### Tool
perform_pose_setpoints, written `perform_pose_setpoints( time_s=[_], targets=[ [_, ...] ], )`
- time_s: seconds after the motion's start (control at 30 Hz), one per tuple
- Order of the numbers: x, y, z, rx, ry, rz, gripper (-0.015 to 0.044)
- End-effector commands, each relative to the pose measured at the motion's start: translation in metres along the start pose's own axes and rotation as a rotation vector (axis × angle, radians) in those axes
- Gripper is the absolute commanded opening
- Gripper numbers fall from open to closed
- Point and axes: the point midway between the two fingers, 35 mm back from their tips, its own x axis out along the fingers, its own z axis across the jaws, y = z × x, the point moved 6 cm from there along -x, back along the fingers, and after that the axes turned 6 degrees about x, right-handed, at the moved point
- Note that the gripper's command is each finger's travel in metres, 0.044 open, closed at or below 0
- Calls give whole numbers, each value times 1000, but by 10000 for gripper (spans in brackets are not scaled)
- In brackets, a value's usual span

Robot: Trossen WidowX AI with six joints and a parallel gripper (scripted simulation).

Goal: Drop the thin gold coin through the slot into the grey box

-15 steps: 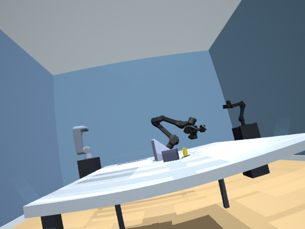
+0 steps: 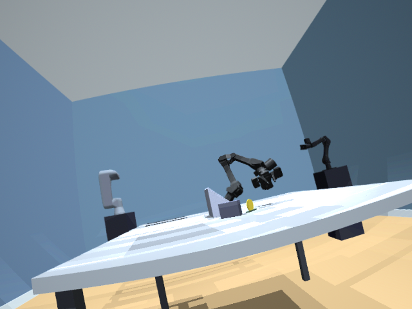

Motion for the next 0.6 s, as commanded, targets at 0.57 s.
perform_pose_setpoints(
  time_s=[0.57],
  targets=[
    [82,114,88,2471,-1348,746,161]
  ],
)
